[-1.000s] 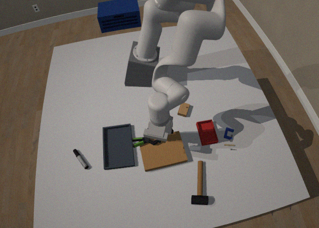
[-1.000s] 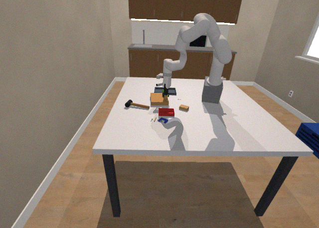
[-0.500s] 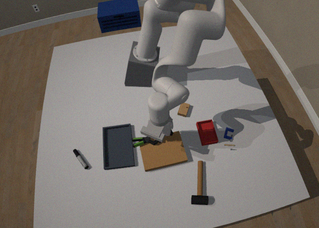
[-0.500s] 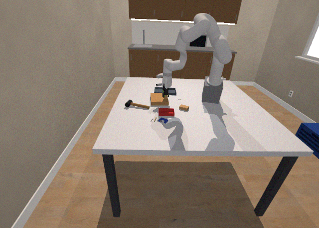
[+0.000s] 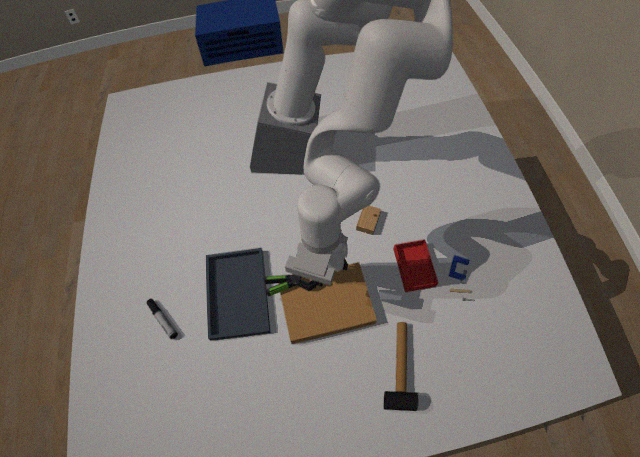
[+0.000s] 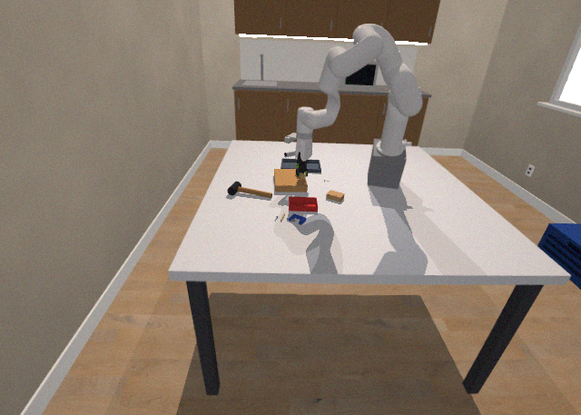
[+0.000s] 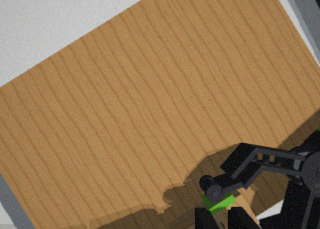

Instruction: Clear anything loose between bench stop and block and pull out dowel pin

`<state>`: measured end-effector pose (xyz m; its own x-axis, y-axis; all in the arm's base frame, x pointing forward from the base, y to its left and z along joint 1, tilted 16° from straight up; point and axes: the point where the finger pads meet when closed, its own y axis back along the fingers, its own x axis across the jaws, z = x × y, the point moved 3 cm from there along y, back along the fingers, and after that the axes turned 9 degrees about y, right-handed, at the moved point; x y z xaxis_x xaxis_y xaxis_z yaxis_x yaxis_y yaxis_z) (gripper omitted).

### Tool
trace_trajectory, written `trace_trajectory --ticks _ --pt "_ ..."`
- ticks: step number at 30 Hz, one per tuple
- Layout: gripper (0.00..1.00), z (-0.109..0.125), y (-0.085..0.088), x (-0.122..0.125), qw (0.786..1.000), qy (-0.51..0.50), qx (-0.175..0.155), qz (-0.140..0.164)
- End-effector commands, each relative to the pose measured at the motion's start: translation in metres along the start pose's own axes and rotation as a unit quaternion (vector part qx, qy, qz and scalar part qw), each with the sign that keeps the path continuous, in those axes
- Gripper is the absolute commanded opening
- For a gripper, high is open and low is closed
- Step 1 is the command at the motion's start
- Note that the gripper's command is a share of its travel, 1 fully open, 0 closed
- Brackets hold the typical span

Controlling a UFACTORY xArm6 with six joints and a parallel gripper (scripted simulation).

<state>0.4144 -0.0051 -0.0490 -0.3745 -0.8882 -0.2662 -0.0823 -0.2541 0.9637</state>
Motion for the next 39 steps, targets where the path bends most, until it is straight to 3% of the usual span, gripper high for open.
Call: trace_trajectory --ticks 1,18,39 --pt "0.00 -0.0016 0.0014 -0.0005 0.999 0.047 0.003 -0.002" --pt "0.00 -0.0016 0.0016 -0.0005 0.986 0.169 0.003 -0.001" --pt "0.00 -0.0016 0.0019 -0.0005 0.945 0.327 0.003 -0.001"
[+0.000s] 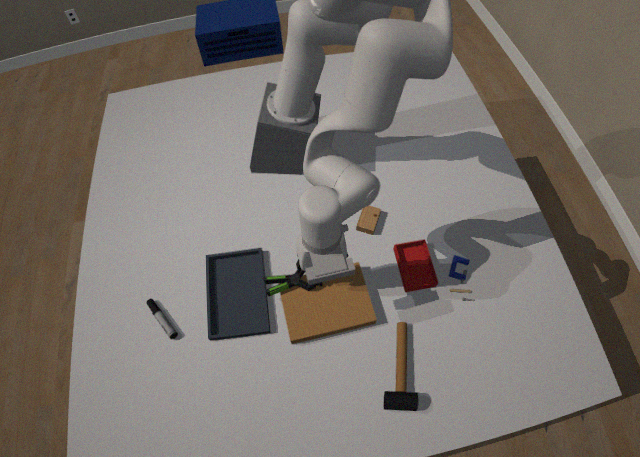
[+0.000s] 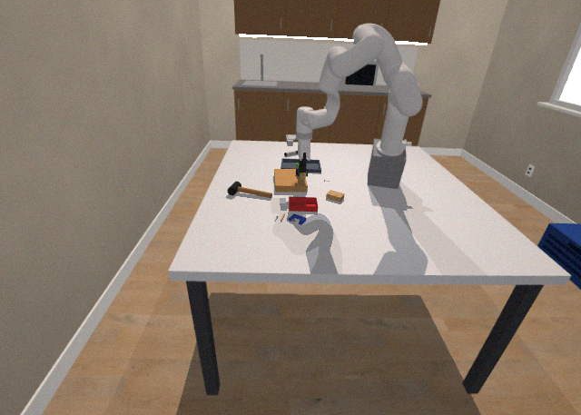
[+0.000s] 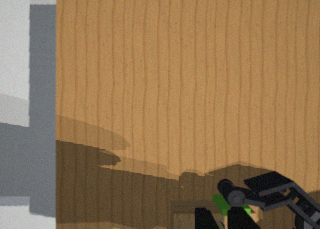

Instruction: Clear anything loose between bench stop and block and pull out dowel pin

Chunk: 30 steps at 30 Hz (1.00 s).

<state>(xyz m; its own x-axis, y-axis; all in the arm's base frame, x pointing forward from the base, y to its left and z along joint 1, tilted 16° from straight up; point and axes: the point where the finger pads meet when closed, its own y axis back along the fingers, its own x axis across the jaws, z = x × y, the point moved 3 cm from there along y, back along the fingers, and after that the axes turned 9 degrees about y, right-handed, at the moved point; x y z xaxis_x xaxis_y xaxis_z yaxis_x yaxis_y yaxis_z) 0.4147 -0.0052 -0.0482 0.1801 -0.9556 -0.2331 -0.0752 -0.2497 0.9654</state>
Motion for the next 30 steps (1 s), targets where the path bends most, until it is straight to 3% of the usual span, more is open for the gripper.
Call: trace_trajectory --ticks 1,13,30 --pt "0.00 -0.0011 0.0012 0.0006 0.998 0.059 0.008 -0.001" --pt "0.00 -0.0011 0.0014 0.0006 0.989 0.147 0.008 -0.001" --pt "0.00 -0.0011 0.0017 0.0006 0.959 0.282 0.008 0.001"
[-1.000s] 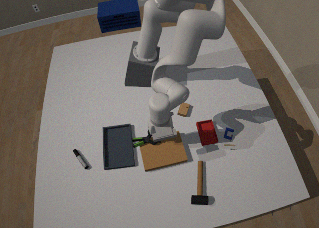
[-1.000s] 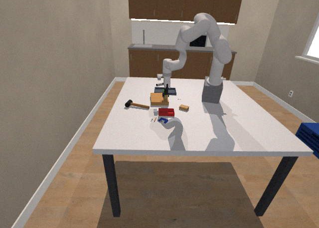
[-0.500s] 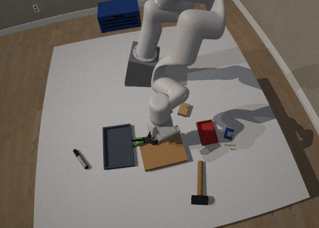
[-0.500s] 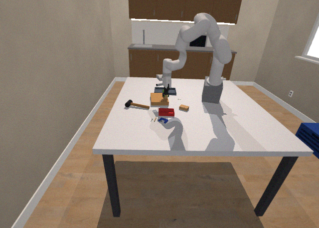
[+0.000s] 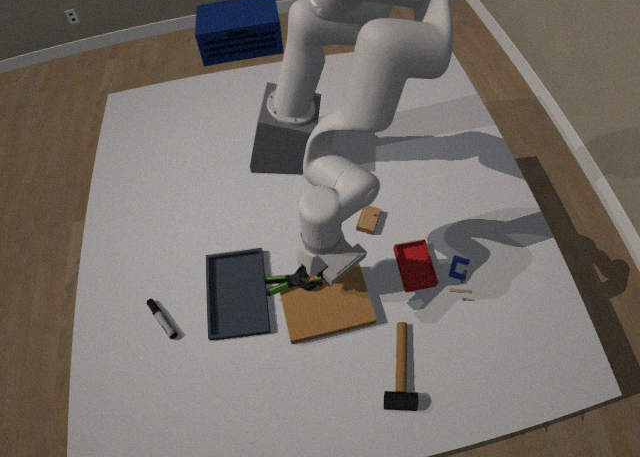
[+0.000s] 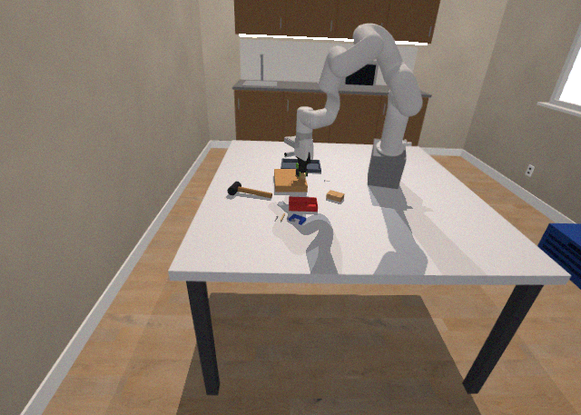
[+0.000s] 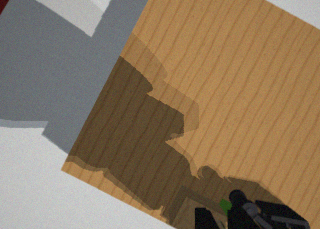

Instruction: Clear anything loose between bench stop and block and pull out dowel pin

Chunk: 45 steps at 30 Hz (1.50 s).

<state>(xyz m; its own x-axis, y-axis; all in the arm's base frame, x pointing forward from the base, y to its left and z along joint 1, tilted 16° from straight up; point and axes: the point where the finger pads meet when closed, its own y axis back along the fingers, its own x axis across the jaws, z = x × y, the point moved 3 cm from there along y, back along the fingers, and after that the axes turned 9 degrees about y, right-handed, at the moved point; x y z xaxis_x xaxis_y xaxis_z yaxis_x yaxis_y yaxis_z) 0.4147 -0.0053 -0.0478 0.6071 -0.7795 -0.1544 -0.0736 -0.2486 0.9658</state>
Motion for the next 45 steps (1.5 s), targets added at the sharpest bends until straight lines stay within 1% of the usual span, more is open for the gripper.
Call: trace_trajectory --ticks 1,5,11,19,26,28,36,43,45 --pt "0.00 -0.0008 0.0013 0.0010 0.998 0.059 0.008 0.002" --pt "0.00 -0.0008 0.0016 0.0010 0.995 0.097 0.008 0.003" --pt "0.00 -0.0008 0.0019 0.0010 0.998 0.067 0.008 0.003" --pt "0.00 -0.0008 0.0022 0.0010 1.000 -0.009 0.008 0.002" --pt "0.00 -0.0008 0.0023 0.0010 0.997 -0.076 0.009 0.001" --pt "0.00 -0.0008 0.0023 0.0010 0.997 -0.076 0.009 0.001" --pt "0.00 -0.0008 0.0025 0.0010 0.988 -0.153 0.009 0.001" --pt "0.00 -0.0008 0.0026 0.0010 0.975 -0.221 0.009 0.000" --pt "0.00 -0.0008 0.0026 0.0010 0.975 -0.221 0.009 0.000"
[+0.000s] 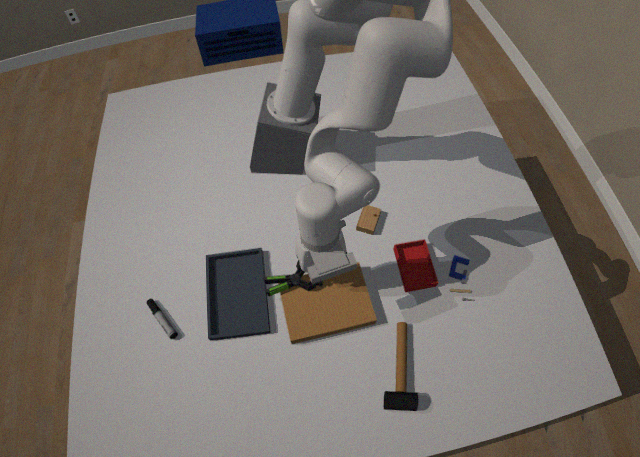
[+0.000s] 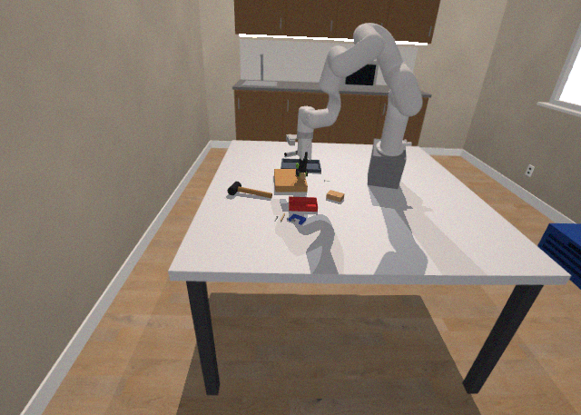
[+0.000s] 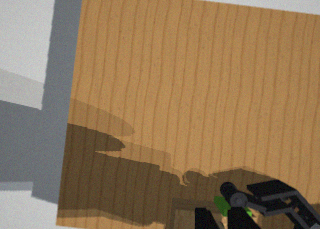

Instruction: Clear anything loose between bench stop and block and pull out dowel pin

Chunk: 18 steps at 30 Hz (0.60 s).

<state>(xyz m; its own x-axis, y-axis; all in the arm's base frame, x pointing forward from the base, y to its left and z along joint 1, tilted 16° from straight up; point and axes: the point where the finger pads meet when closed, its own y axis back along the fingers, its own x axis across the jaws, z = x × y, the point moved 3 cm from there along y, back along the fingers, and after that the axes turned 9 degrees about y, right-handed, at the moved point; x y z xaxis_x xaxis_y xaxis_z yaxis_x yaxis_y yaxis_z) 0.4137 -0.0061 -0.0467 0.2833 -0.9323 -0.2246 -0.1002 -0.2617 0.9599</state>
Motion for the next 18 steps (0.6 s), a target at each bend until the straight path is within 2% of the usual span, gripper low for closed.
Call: trace_trajectory --ticks 1,18 --pt "0.00 -0.0021 0.0012 0.0004 0.999 -0.049 -0.006 0.002" --pt "0.00 -0.0021 0.0015 0.0004 0.980 -0.198 -0.006 0.003"
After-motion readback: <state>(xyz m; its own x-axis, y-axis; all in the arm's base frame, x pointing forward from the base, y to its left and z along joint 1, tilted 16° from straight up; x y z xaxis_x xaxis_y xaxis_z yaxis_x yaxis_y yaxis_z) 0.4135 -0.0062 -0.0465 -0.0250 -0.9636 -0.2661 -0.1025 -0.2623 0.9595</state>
